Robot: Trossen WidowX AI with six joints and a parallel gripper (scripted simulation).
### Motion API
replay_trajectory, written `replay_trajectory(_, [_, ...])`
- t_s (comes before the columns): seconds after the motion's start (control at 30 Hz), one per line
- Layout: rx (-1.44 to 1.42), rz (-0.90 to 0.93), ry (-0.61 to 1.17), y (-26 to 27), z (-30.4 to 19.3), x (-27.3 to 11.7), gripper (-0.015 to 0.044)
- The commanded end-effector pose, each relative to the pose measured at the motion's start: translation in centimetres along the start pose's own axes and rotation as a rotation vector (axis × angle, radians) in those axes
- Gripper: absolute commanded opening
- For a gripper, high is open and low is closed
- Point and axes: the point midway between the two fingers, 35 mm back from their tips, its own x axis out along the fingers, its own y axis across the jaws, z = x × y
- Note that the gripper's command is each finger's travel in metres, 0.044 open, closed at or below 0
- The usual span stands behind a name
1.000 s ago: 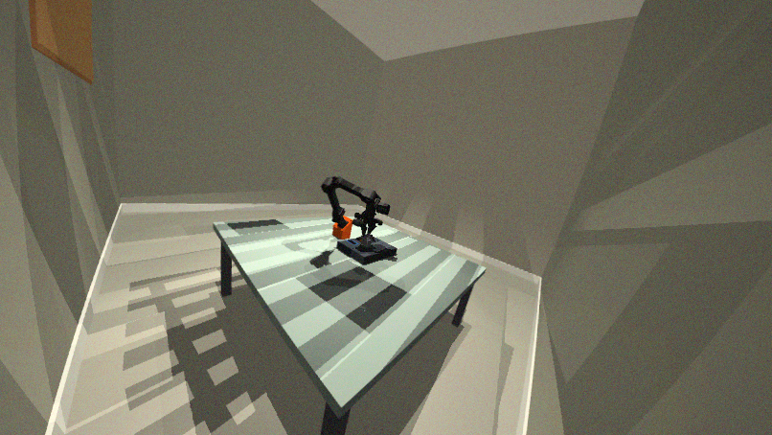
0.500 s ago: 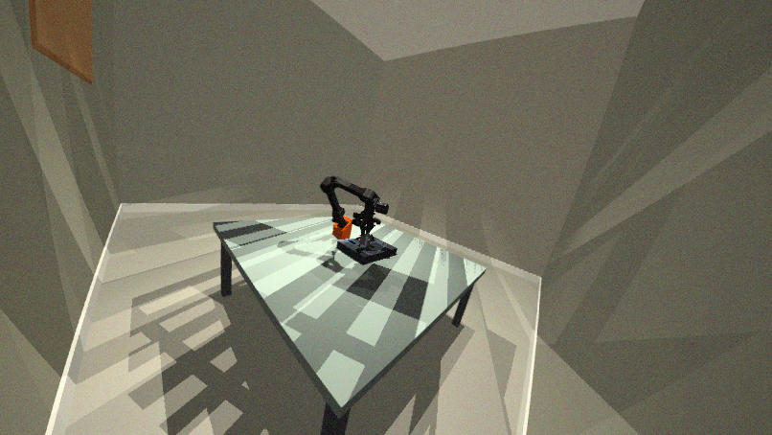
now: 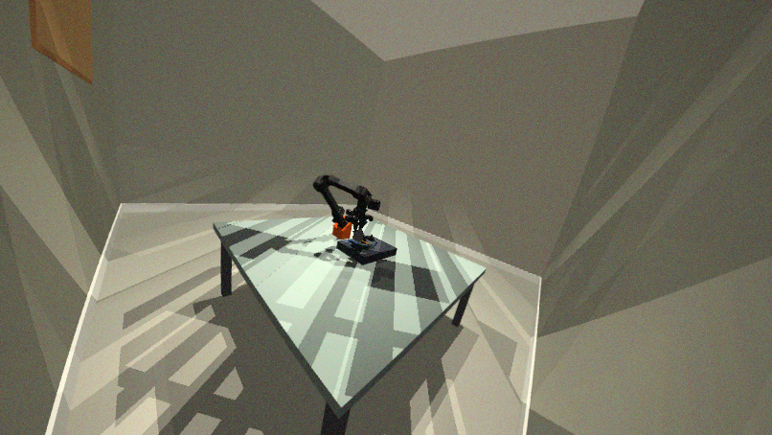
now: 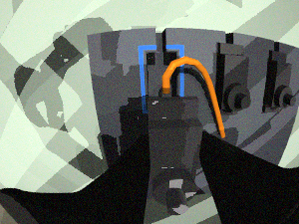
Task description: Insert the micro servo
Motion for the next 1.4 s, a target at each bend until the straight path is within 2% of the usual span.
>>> replay_trajectory(0.0, [-0.002, -0.001, -0.005, -0.1, 2.5, 0.1, 0.0])
replay_trajectory(0.13, [-0.003, -0.001, -0.006, -0.1, 3.7, 0.1, 0.0])
replay_trajectory(0.77, [-0.003, -0.001, -0.005, 0.0, 3.7, 2.1, 0.0])
replay_trajectory(1.37, [-0.003, -0.001, -0.005, 0.0, 3.7, 2.3, 0.0])
